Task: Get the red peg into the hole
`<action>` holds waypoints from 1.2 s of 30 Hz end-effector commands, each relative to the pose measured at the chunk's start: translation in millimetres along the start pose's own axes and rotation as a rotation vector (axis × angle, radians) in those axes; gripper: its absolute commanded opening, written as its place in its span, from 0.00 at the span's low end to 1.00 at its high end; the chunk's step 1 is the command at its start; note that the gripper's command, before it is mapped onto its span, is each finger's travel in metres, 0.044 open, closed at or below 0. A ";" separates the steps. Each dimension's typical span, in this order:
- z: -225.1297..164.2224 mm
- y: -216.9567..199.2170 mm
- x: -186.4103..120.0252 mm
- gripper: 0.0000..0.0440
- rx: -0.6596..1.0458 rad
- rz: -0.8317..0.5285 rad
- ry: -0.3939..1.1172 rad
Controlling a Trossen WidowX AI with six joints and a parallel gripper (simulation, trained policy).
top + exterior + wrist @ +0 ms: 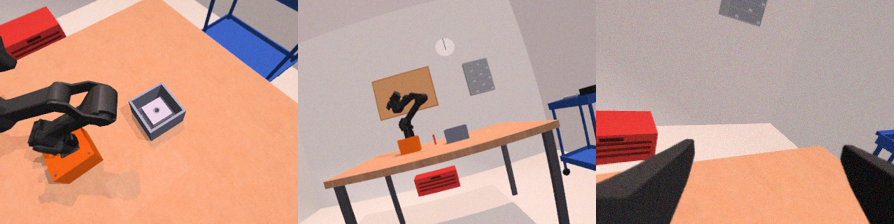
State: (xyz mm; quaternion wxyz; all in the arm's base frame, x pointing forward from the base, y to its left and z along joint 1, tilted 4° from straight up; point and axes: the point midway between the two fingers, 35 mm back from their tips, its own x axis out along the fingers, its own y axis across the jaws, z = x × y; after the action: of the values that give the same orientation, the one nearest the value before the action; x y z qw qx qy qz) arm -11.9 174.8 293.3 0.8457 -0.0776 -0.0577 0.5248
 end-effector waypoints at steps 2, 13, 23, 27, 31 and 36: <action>10.0 -3.0 2.1 0.98 0.054 -0.013 -0.017; 91.0 -40.4 26.6 1.00 0.318 -0.185 -0.202; 124.2 -59.7 72.3 0.99 0.377 -0.308 -0.316; 120.4 -65.5 97.0 0.97 0.369 -0.332 -0.300; 108.1 -74.8 122.1 0.96 0.364 -0.355 -0.256; 82.8 -92.2 150.2 0.95 0.376 -0.387 -0.170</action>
State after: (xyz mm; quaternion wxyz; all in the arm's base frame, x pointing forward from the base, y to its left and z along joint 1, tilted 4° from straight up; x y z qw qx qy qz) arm 108.4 268.1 403.7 0.9178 0.1430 -0.0617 0.3651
